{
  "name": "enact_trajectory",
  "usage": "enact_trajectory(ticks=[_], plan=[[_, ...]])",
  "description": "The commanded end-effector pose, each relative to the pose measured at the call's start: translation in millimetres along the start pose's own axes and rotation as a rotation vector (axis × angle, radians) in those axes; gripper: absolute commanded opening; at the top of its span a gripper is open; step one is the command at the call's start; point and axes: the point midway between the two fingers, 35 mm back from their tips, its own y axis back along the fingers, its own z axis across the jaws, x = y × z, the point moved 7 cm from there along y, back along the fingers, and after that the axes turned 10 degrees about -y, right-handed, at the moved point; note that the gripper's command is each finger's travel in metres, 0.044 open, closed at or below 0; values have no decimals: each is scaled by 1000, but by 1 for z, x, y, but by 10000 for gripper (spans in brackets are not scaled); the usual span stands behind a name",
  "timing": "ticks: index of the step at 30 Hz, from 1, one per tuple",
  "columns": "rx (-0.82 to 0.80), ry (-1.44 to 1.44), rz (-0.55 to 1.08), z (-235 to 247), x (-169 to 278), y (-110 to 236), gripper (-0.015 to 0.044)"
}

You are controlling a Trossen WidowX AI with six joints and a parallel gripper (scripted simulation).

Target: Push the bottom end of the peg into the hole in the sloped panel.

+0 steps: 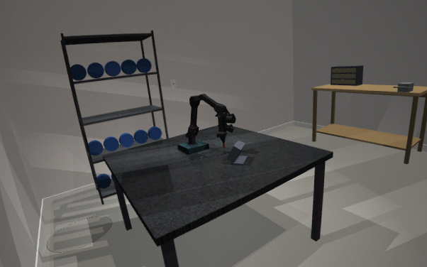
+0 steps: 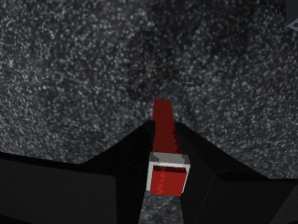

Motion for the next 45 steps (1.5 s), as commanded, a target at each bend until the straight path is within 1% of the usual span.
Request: enact_trajectory(ticks=[1,9,45], plan=[[-4,4,-1,0,-1,16,0],[-5,2,1,-2,0,39,0],[-110,-91,-227,-41,5,25,0]])
